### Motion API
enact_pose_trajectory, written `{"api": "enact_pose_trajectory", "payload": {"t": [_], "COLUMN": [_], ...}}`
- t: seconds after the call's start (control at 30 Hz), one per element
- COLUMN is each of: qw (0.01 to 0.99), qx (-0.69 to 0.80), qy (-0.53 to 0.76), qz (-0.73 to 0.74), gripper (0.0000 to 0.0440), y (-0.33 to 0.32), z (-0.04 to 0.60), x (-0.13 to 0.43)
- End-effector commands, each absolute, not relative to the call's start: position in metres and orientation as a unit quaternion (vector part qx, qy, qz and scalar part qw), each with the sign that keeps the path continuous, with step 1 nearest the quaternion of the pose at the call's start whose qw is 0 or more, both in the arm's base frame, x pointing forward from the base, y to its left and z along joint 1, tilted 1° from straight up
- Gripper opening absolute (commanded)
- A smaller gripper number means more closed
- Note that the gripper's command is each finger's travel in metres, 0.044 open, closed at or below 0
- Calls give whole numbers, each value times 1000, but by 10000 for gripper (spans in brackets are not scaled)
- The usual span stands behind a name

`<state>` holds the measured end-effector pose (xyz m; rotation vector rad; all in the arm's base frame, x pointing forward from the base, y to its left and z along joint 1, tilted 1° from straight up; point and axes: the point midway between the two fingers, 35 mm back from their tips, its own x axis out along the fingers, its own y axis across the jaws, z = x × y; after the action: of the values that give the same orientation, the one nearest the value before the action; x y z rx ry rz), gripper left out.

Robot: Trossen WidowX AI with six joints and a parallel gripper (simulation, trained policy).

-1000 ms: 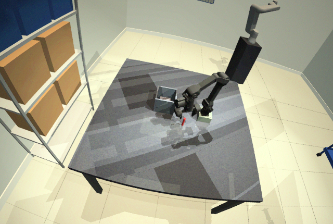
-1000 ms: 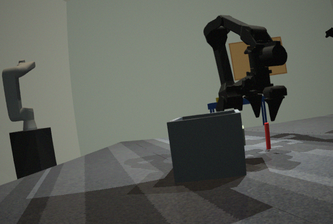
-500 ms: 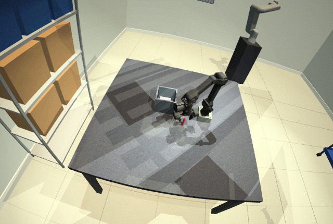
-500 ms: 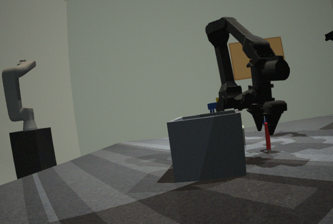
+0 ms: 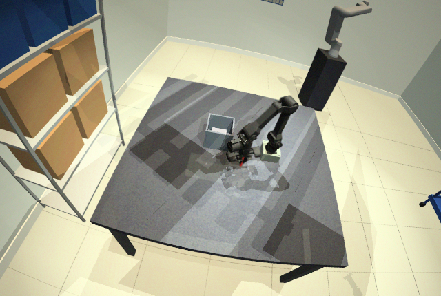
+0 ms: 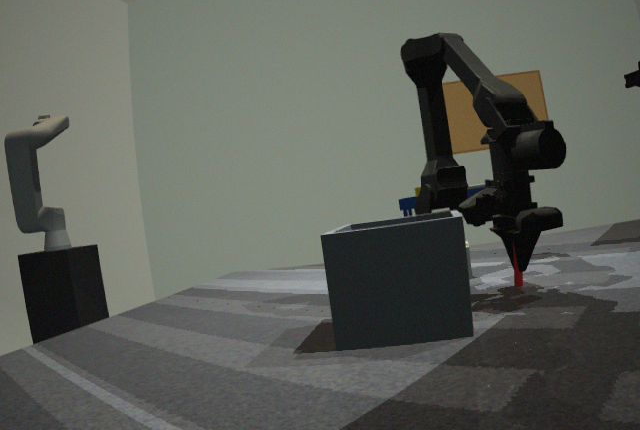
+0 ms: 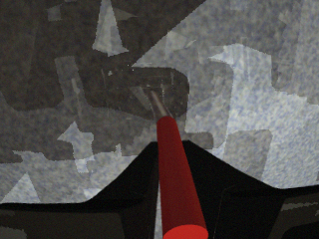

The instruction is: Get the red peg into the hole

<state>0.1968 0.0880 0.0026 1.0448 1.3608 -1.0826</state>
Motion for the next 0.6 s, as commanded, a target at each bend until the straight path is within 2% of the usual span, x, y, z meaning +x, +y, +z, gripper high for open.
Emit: {"api": "enact_pose_trajectory", "payload": {"t": [0.0, 0.23, 0.57], "qw": [532, 537, 553], "qx": [446, 475, 510], "qy": [566, 548, 525], "qz": [-445, -431, -398], "gripper": [15, 0, 0], "y": [89, 90, 89], "z": [5, 22, 58], "x": [203, 214, 234]}}
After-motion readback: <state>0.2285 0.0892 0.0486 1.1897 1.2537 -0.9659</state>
